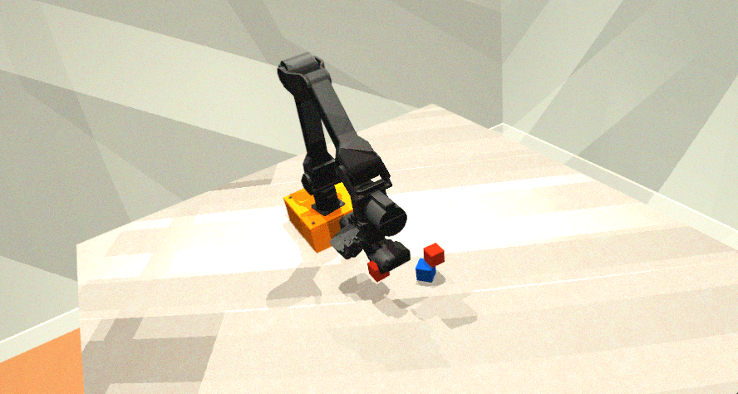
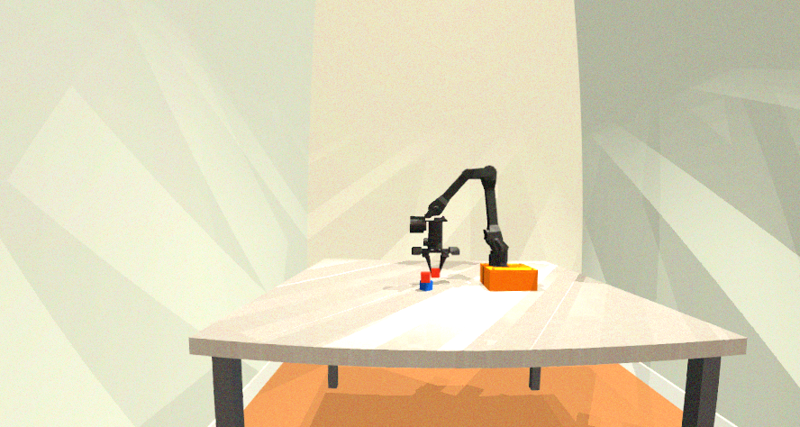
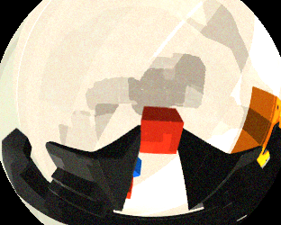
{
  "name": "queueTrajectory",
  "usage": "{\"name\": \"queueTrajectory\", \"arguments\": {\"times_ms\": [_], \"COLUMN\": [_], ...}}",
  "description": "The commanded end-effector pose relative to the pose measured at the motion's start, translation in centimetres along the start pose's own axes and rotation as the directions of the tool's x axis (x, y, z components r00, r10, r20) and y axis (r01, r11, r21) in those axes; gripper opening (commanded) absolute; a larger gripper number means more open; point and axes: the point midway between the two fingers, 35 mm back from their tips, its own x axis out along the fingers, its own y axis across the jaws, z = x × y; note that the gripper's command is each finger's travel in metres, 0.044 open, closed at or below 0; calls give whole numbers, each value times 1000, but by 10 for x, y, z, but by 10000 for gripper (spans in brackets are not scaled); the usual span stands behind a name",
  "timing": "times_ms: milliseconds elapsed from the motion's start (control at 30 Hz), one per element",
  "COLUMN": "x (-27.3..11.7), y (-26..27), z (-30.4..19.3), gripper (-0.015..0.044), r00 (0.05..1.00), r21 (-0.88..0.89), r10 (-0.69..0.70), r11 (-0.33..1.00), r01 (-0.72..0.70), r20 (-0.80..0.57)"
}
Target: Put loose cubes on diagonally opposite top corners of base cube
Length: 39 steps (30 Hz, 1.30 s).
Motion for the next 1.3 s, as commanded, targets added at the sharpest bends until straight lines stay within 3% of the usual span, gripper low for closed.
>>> {"name": "queueTrajectory", "arguments": {"times_ms": [0, 767, 1267], "x": [-13, -78, -77], "y": [3, -2, 7], "z": [0, 0, -12], "gripper": [105, 105, 105], "r00": [1000, 1000, 1000], "r21": [2, -4, -523], "r10": [6, 6, 7], "r11": [1000, 1000, 852], "r01": [-6, -6, -5], "r20": [4, 3, 2]}}
